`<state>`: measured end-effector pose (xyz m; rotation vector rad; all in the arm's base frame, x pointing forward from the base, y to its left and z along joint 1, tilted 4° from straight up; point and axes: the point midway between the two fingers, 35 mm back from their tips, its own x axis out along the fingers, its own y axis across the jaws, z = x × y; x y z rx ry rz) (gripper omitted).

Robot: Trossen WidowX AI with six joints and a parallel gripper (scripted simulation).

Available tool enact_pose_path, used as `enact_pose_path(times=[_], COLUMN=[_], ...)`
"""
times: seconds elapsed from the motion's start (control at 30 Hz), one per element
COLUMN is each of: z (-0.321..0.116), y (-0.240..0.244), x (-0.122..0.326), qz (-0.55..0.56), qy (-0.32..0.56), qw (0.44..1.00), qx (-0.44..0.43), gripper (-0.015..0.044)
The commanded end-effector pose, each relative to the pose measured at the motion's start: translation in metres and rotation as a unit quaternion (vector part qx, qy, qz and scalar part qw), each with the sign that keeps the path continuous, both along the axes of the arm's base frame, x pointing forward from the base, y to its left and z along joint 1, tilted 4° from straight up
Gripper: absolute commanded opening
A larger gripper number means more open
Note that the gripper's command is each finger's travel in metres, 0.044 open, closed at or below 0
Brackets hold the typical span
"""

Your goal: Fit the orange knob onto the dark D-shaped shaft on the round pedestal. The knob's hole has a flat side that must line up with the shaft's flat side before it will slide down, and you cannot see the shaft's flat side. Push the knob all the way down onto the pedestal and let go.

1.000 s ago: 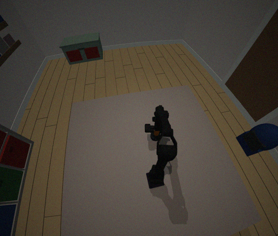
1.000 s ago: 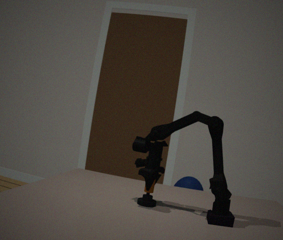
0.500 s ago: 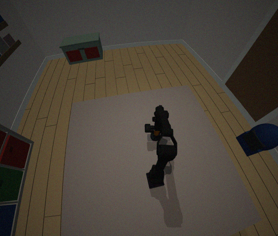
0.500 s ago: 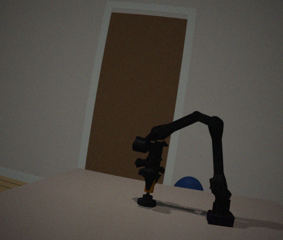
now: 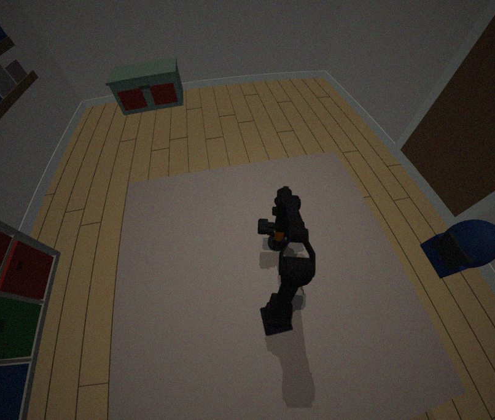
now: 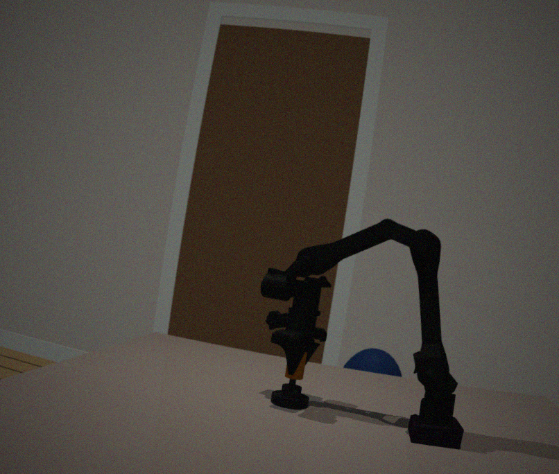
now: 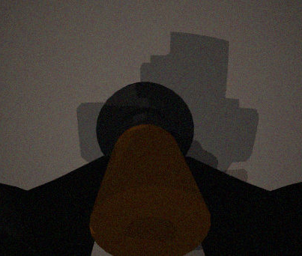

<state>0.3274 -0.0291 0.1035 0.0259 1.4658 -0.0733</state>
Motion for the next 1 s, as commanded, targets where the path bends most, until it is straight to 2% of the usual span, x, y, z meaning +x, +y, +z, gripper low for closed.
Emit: enact_pose_path(times=[0.0,0.97], z=[-0.0010,-0.0046], y=[-0.0007,-0.0001], x=[0.0038,-0.0018], qz=[-0.004,0.005], qy=[-0.002,-0.002], qw=[1.000,1.000], qx=[0.000,-0.001], gripper=[0.0000,0.0000])
